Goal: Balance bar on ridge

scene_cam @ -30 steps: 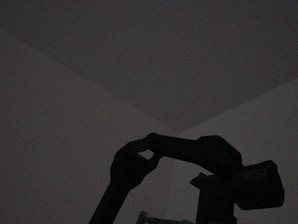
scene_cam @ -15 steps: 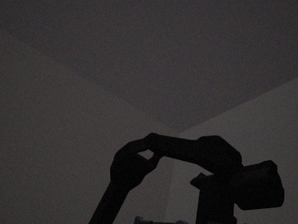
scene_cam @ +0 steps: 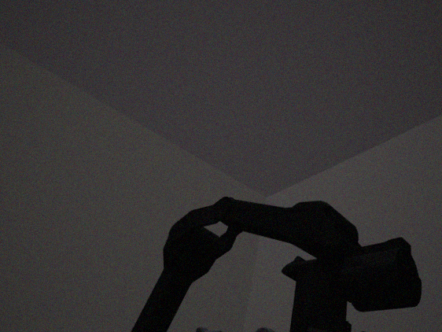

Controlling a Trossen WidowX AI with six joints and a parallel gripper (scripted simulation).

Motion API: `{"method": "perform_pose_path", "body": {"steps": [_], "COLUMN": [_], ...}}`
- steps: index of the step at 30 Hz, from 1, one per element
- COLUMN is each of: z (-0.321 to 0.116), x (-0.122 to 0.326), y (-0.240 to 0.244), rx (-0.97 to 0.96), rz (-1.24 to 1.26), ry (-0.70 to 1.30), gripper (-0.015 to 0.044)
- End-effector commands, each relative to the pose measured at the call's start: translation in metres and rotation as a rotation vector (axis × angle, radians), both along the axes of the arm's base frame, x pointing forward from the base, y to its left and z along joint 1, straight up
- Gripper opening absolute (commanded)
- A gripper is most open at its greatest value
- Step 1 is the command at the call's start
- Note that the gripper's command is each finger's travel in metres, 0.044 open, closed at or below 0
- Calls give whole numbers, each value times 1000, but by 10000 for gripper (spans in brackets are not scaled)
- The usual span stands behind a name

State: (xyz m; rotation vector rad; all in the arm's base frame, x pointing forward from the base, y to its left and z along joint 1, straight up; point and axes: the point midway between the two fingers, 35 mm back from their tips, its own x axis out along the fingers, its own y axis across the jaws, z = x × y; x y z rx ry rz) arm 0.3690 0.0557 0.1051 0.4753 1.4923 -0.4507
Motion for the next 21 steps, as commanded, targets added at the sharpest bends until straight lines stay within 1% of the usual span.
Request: {"method": "perform_pose_path", "body": {"steps": [1,21], "z": [-2,-4], "x": [0,0], "y": [0,-1], "rx": [-2,-2], "rz": [2,2], "ry": [1,1], "gripper": [0,0]}}
